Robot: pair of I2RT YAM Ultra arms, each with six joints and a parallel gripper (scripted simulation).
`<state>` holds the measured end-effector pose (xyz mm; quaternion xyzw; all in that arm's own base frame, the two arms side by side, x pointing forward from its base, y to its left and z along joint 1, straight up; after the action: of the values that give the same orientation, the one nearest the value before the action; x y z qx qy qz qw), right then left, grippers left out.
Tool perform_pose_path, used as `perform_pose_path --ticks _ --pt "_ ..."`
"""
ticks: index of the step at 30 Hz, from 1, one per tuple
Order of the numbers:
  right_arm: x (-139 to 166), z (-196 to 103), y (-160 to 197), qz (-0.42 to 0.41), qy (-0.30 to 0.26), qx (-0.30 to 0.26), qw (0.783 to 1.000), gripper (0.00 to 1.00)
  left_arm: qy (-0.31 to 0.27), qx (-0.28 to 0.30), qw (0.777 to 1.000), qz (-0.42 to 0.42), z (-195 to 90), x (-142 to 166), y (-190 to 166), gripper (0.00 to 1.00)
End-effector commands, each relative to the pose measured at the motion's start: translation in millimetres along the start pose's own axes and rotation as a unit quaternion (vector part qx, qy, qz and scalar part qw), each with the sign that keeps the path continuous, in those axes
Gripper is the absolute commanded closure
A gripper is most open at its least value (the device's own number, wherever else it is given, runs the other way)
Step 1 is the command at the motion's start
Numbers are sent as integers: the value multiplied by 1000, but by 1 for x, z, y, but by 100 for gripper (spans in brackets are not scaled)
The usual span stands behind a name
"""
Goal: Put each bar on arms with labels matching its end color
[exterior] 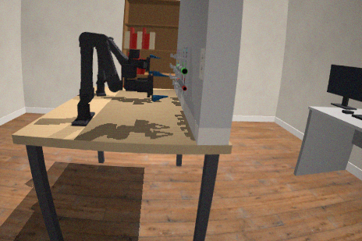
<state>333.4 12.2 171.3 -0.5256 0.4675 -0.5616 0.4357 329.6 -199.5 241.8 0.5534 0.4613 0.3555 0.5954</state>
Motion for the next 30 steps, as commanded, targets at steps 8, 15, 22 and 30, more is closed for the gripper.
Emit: perform_pose_path --ticks 8,15,22,30 --pt "-12 -8 -12 4 -1 -5 1000 0 -4 -17 1000 -11 -4 1 11 0" --pt "-23 -12 -22 4 -1 -5 1000 0 -4 -17 1000 -11 -4 1 11 0" --pt "-30 -15 -29 4 -2 -5 1000 0 -4 -17 1000 -11 -4 1 11 0" --pt "-42 -20 -40 4 -2 -5 1000 0 -4 -17 1000 -11 -4 1 11 0"
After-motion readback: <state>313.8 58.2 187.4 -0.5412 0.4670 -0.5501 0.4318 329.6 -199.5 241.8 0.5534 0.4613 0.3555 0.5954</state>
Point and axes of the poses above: on each arm, the point where the finger pads meet when closed, its own z axis out along the fingers, its own y axis across the jaws, x = y × z, the point moved 7 cm from there along -z, back along the fingers, and after that the axes turned 10 degrees about -z, right-handed, at the moved point
